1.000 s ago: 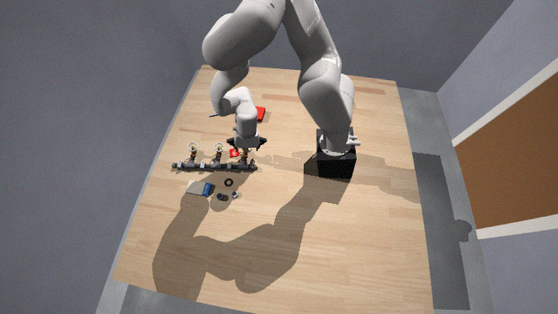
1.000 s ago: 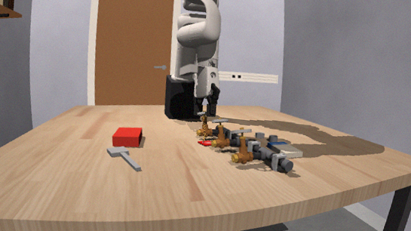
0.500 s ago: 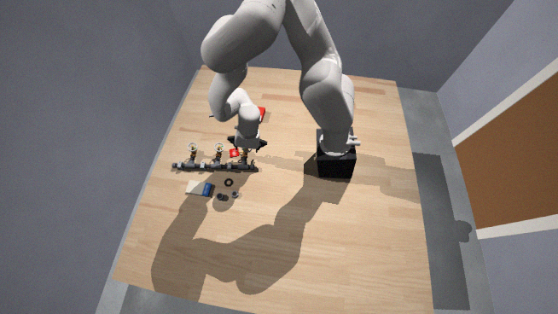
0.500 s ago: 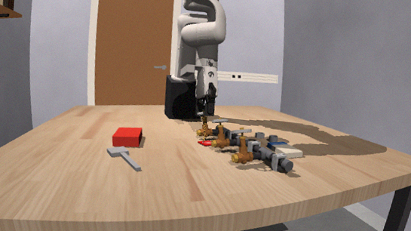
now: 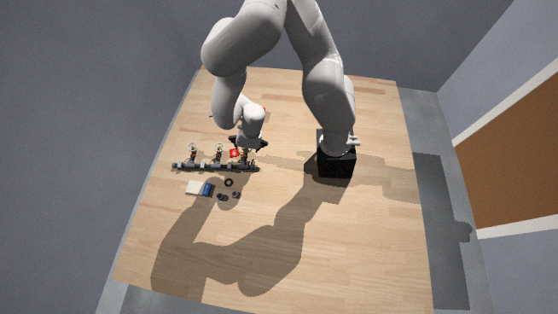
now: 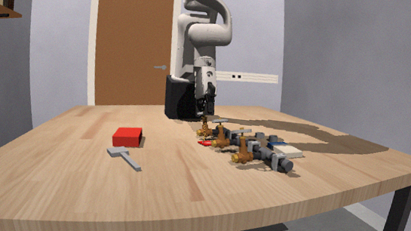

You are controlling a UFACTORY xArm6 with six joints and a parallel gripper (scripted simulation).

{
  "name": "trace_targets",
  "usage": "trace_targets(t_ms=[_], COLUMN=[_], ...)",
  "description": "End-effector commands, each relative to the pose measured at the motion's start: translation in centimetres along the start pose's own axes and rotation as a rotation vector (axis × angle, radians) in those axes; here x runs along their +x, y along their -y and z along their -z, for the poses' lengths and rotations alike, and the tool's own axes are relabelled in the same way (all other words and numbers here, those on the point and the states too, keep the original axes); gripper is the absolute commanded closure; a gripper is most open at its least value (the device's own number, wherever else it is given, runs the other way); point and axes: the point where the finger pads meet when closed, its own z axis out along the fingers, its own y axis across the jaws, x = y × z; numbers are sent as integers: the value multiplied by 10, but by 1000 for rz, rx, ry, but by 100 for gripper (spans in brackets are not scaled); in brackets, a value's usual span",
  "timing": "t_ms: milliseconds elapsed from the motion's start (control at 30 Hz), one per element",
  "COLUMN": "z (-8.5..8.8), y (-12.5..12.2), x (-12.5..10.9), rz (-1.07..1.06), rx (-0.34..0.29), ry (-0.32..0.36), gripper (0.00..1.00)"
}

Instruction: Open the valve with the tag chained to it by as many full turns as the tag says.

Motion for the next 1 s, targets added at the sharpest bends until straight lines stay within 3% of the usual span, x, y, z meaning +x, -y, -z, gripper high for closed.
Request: trace_targets(t_ms=[0, 767, 800, 967], z=[0, 0, 0, 0], y=[0, 0, 0, 0], x=[0, 0, 0, 0], rz=[-5, -5, -5, -5], rx=[38, 38, 38, 38], ry=[62, 62, 62, 62], gripper=[0, 0, 100, 100])
